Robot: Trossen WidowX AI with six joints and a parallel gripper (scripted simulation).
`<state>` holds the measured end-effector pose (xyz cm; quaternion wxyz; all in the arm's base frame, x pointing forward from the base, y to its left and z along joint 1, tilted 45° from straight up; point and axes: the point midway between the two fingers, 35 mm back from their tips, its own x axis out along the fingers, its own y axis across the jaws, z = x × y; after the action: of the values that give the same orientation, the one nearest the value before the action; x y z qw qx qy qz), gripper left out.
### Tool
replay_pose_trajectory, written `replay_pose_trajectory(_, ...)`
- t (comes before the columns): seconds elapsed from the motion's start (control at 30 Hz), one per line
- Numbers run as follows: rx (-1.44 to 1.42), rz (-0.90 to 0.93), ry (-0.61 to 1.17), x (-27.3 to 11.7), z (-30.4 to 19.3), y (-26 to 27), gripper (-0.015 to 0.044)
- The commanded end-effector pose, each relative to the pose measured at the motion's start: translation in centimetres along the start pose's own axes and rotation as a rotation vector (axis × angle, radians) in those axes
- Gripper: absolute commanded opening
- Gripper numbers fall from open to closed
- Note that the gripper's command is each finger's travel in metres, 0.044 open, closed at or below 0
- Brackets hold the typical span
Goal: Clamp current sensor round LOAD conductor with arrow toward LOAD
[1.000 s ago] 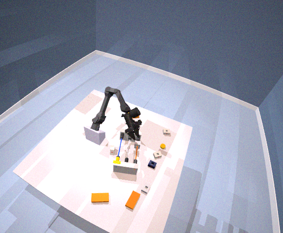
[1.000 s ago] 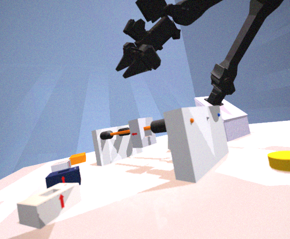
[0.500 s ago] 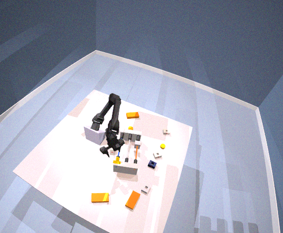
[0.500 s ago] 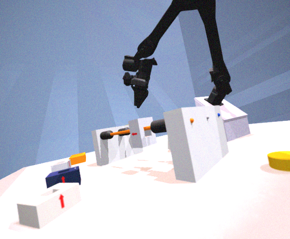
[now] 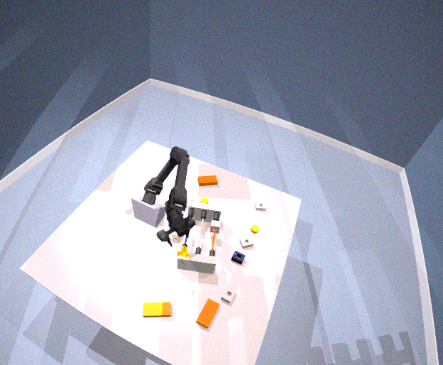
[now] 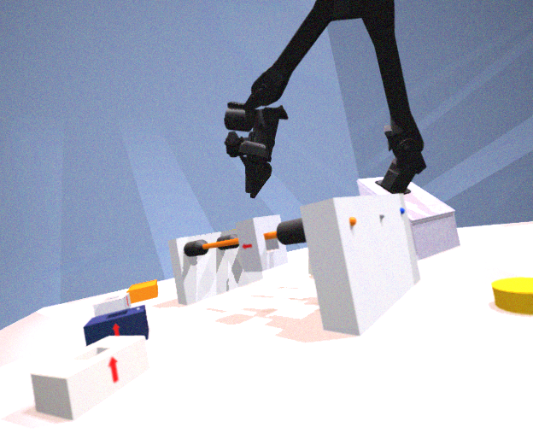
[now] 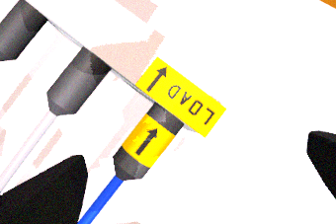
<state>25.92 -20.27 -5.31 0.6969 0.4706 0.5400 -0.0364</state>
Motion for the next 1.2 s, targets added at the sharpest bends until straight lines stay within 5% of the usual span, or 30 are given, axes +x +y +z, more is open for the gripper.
replay_pose_trajectory(0.0, -0.004, 0.003, 0.001, 0.0, 0.0, 0.0, 0.0440)
replay_pose_trajectory(0.1, -0.065, 0.006, 0.029, 0.4, -0.9, 0.6, 0.0440)
replay_pose_trajectory(0.4, -0.810, 0.170, 0.372, 2.8, -13.8, 6.1, 0.0440)
replay_pose_trajectory(1.17, -0.824, 0.174, 0.378, 5.2, -14.8, 6.2, 0.0440)
